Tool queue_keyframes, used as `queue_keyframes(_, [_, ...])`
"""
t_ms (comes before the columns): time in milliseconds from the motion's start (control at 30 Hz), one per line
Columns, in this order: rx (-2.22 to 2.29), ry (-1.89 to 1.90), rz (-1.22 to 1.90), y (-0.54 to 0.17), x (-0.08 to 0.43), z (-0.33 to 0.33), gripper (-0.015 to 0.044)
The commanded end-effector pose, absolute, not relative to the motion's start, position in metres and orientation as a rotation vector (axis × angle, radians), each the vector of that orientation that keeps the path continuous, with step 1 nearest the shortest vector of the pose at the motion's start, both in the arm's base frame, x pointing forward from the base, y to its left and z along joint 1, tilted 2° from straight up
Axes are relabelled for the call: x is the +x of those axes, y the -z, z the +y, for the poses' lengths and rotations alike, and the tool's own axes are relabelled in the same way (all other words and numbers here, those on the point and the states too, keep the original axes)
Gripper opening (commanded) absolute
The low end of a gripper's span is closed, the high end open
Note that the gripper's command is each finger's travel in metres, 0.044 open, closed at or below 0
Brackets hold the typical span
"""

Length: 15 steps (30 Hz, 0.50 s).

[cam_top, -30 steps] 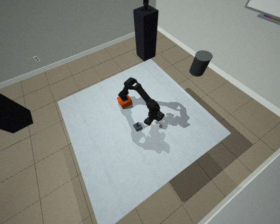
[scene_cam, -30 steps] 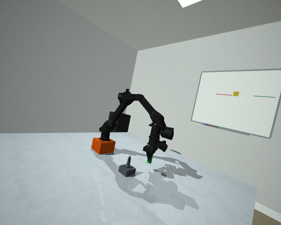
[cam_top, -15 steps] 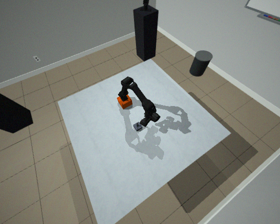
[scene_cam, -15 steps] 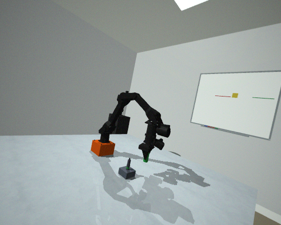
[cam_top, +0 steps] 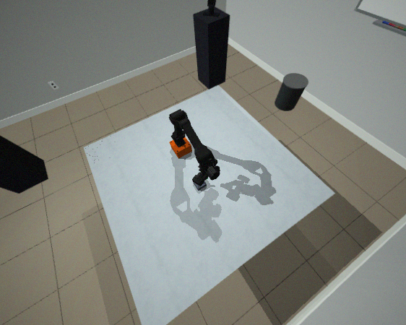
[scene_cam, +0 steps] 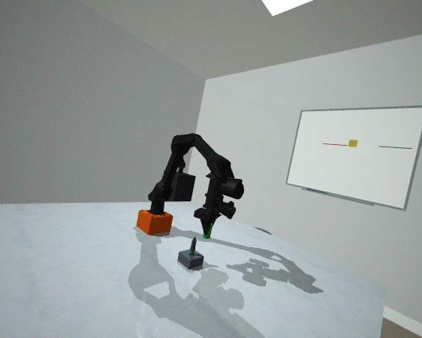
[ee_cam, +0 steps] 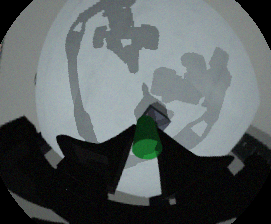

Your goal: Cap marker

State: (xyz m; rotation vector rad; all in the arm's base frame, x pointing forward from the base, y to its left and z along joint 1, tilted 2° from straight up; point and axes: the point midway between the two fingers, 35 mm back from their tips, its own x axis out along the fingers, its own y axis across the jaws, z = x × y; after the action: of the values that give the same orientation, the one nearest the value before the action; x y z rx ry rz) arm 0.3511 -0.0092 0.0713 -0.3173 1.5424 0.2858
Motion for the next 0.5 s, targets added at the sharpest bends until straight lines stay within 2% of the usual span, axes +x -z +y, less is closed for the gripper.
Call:
queue_keyframes(0, [-0.325, -0.285, 1.540, -0.078, 0.345, -0.023, 0.0000])
queue_keyframes(467, [-0.327, -0.283, 1.543, -0.084, 0.331, -0.050, 0.0000])
